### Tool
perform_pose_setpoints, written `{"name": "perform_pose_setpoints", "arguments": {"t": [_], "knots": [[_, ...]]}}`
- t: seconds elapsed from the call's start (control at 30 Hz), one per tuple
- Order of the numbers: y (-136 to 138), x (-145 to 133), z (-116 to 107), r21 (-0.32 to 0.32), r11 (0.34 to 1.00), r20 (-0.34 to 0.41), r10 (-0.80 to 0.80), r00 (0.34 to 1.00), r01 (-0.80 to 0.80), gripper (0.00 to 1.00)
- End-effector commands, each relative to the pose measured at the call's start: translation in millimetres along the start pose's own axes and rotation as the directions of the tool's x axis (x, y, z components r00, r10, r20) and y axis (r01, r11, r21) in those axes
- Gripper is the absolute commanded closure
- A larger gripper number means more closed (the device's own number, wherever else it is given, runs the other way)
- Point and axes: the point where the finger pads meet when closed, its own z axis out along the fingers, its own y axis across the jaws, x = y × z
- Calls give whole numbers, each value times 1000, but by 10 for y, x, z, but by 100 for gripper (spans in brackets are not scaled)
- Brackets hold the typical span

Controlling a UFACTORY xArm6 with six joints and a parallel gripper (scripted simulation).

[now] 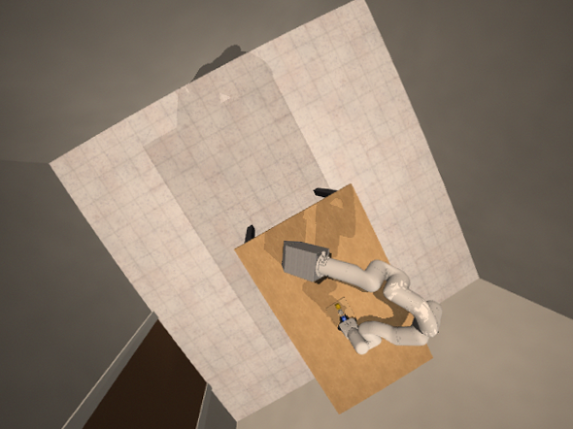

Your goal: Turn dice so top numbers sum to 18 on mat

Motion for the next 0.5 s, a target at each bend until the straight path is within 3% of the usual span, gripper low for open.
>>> {"name": "perform_pose_setpoints", "arguments": {"t": [0.0, 0.33, 0.47], "knots": [[2, 11, -9, -1, 1000, -3, -1, 1000, 1, 79], [2, 11, -9, -1, 1000, -3, -1, 1000, 1, 63], [2, 11, -9, -1, 1000, -3, -1, 1000, 1, 63]]}}
